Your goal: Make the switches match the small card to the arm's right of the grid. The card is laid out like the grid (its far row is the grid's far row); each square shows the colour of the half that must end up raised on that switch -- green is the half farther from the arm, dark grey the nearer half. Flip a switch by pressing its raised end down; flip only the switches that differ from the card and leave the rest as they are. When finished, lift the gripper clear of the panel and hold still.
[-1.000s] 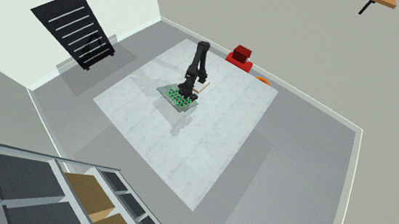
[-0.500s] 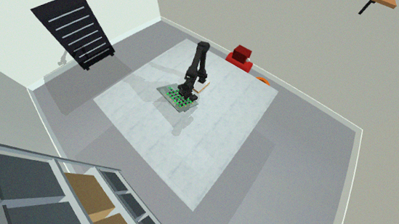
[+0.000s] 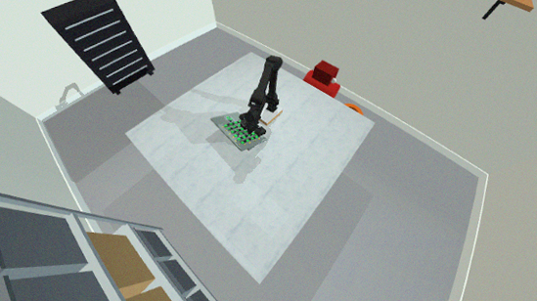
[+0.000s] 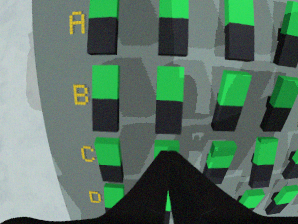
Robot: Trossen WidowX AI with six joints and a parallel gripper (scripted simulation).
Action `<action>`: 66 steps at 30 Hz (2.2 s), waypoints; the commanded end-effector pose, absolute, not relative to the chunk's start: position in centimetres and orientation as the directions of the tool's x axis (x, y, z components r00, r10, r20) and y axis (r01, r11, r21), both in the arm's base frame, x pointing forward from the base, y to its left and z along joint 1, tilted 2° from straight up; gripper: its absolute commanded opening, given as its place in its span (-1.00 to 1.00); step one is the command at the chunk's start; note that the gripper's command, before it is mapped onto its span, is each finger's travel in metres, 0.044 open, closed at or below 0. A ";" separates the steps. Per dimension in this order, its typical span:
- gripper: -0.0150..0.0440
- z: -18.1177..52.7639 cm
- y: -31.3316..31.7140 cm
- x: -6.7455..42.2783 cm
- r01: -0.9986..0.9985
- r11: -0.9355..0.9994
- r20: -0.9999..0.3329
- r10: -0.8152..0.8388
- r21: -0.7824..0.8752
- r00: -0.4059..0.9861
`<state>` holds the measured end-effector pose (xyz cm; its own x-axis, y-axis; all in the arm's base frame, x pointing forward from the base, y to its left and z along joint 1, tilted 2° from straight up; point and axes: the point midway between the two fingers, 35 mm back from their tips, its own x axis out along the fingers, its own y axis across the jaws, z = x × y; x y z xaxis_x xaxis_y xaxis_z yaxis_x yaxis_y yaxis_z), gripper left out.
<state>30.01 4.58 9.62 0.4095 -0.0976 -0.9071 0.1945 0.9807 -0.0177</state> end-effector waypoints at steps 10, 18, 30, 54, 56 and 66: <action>-0.49 9.4 4.6 30.1 0.190 0.982 -0.908 -0.094 -0.016 0.408; -0.49 9.3 4.6 30.1 0.190 0.982 -0.908 -0.094 -0.016 0.408; -0.49 9.2 4.6 30.2 0.190 0.982 -0.908 -0.094 -0.016 0.408; -0.49 14.8 5.2 27.4 0.190 0.982 -0.898 -0.098 -0.016 0.429; -0.49 14.8 5.2 27.4 0.190 0.982 -0.898 -0.098 -0.016 0.429; -0.49 13.5 -3.0 22.9 0.191 0.981 -0.901 -0.104 -0.024 0.422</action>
<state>24.52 -1.15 13.99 0.4186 -0.1056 -0.9020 0.1952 0.9805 -0.0241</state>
